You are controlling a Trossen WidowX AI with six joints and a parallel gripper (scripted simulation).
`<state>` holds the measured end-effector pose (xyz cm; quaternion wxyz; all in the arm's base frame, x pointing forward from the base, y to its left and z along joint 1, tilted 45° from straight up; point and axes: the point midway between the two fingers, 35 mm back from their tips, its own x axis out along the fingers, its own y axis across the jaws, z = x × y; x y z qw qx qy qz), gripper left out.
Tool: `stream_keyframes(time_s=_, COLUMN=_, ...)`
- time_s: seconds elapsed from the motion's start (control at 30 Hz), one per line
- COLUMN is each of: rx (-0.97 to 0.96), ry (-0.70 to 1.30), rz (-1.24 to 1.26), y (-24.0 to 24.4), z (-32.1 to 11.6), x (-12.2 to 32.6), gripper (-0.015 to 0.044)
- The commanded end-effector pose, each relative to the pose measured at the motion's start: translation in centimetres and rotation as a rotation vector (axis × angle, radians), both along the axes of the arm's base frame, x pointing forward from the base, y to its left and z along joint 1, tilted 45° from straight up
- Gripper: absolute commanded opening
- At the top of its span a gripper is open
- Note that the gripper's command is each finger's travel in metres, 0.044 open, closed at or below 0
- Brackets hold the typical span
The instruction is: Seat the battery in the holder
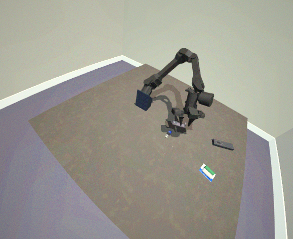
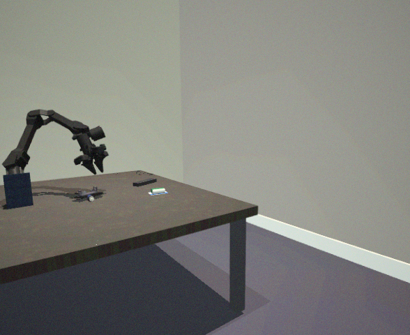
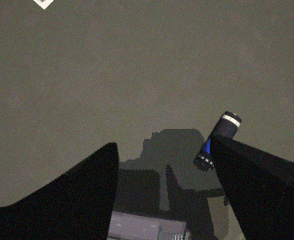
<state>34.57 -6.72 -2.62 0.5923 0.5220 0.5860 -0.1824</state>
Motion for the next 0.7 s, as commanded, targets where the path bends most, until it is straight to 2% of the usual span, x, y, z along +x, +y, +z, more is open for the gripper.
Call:
stream_keyframes(time_s=0.0, rx=0.23, ry=0.296, rz=-0.187, y=0.6, z=-4.4, x=-2.7, gripper=0.0231)
stream_keyframes(time_s=0.17, rx=0.403, ry=0.54, rz=-0.348, y=1.3, z=-7.2, x=-4.9, gripper=0.0231)
stream_keyframes(time_s=0.67, rx=0.409, ry=0.548, rz=-0.354, y=1.6, z=-7.6, x=-5.0, gripper=0.0231)
